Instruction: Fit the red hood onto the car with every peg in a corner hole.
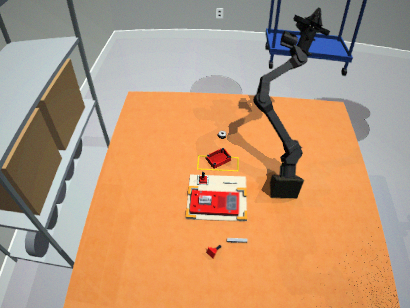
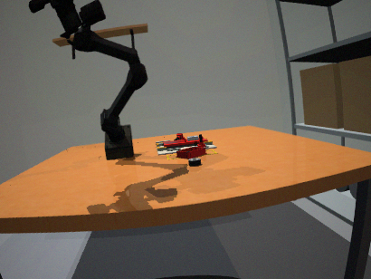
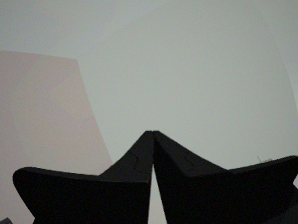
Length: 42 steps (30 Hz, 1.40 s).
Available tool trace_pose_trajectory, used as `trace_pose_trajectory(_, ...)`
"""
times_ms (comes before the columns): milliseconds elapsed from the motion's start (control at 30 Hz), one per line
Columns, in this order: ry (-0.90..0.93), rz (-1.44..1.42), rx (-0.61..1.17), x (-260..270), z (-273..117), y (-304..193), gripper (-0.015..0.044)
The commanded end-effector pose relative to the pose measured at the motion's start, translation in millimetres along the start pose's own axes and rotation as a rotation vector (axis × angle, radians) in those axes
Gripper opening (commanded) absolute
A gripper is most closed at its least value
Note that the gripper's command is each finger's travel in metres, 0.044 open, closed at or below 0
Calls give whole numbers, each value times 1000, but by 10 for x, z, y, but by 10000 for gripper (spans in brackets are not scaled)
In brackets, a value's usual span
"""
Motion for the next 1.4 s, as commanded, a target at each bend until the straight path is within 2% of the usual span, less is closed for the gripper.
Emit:
trace_pose_trajectory(0, 5, 3, 2, 12, -1, -4, 26)
trace_pose_trajectory(267, 243, 139, 90, 538, -102, -87, 236)
trace_pose_trajectory(533, 518, 270, 154, 1094, -373, -4, 440)
trace_pose_trajectory(967, 983, 435, 202, 1769, -1145, 437, 440)
trace_pose_trajectory(1367, 1410, 514, 141, 1927, -2087, 1035, 440)
Point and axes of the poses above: the point midway between the two fingers, 35 mm back from their tips, its own z axis out along the fingers, its own x axis across the jaws, y = z × x, the point moved 7 cm from there along -z, back along the fingers, and after that the axes turned 1 degree about z, right-handed, at the moved point
